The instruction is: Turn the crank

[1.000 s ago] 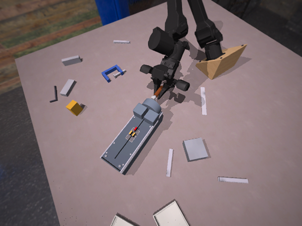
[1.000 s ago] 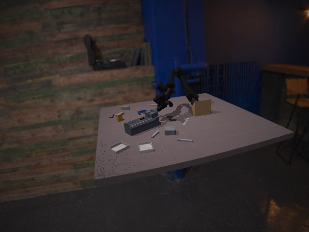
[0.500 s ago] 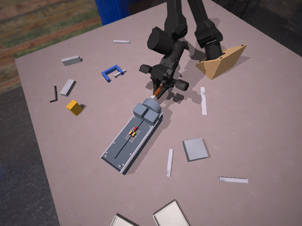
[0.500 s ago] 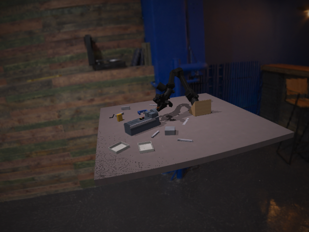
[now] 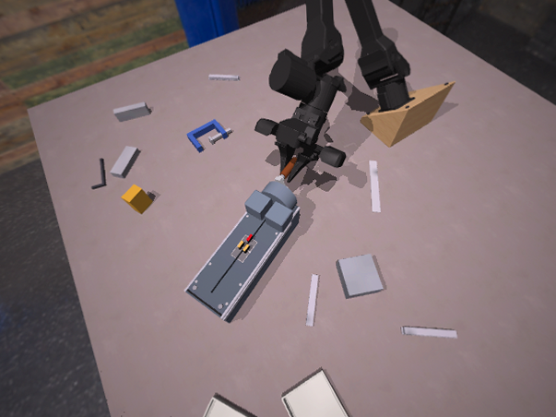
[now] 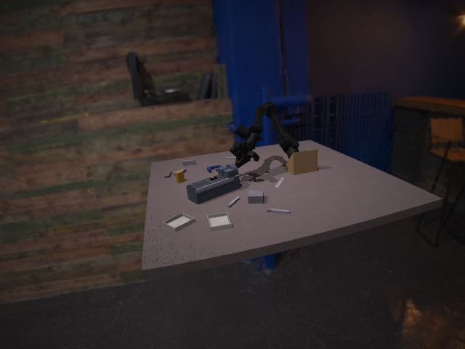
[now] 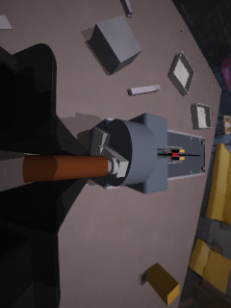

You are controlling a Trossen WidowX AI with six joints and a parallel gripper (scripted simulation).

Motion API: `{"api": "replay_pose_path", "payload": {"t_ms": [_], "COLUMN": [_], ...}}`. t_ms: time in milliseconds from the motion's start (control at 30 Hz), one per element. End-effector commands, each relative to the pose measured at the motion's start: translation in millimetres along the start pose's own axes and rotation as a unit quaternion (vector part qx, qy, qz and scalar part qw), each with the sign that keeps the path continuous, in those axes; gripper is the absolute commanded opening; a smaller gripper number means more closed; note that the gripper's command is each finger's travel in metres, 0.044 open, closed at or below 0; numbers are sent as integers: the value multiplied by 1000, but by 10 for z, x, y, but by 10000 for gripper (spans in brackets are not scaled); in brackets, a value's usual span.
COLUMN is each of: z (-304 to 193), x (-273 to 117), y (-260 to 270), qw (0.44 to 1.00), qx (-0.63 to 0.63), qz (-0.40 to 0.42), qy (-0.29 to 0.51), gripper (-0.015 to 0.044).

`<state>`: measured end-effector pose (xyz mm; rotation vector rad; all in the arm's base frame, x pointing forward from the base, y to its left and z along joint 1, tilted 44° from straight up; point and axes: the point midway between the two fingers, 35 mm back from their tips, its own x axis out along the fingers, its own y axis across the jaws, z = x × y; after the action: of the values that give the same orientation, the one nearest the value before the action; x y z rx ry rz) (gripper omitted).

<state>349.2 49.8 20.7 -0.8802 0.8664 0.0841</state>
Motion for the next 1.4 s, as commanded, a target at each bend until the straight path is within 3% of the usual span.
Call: {"api": "replay_pose_path", "payload": {"t_ms": [0, 1367], "z": [-27, -228], "x": [26, 223], "y": [-87, -193], "qw": [1000, 1000], "qx": [8, 7], "qz": [-10, -10], "qy": [3, 4], "gripper": [0, 0]}}
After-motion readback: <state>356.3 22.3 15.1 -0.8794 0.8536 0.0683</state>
